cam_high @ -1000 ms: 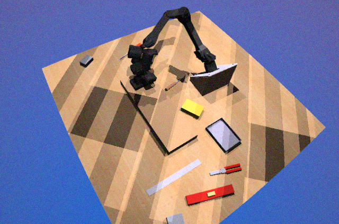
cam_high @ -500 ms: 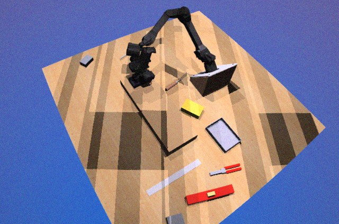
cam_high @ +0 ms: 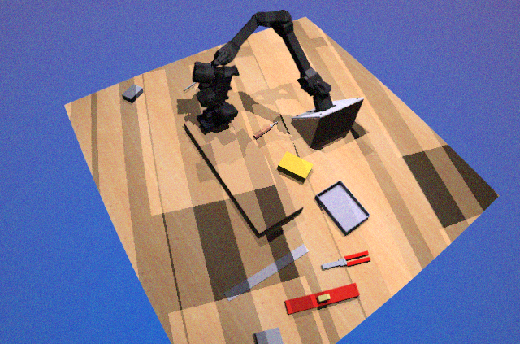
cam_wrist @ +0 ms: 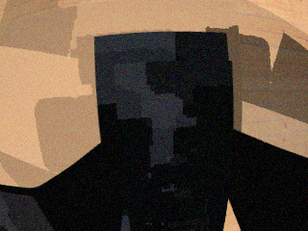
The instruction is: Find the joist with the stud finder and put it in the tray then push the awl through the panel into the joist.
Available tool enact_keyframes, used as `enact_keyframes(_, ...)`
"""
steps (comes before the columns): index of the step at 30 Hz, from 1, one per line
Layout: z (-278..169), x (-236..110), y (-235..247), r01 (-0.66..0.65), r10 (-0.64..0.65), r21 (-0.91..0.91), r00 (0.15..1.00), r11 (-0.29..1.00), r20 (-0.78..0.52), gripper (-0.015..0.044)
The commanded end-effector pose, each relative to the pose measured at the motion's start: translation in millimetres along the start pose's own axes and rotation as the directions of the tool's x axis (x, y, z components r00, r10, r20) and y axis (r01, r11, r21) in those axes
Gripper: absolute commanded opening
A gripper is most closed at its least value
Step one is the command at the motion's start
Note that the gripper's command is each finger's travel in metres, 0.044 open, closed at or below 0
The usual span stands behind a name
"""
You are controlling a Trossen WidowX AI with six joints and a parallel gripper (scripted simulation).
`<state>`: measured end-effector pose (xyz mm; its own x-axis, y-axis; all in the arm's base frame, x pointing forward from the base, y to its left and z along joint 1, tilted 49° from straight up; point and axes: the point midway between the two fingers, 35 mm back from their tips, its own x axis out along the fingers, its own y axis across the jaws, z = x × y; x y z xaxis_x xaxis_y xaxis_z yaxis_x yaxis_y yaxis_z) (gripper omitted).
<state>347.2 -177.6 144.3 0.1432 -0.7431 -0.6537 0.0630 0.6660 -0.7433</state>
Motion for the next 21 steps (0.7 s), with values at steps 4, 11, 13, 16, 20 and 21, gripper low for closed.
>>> enact_keyframes(4,14,-40,-2,0.006,-0.006,0.007,1.0,1.0,0.016,0.0)
enact_keyframes(11,18,-71,-4,0.012,-0.012,0.007,1.0,1.0,0.017,0.0)
enact_keyframes(13,19,-71,-3,0.01,-0.01,0.002,1.0,1.0,0.018,0.0)
enact_keyframes(16,25,-72,12,-0.01,0.011,-0.033,1.0,0.999,0.026,0.0)
enact_keyframes(20,37,-73,50,-0.058,0.063,-0.126,0.997,0.99,0.042,0.0)
enact_keyframes(21,40,-74,60,-0.07,0.077,-0.151,0.996,0.986,0.045,0.0)
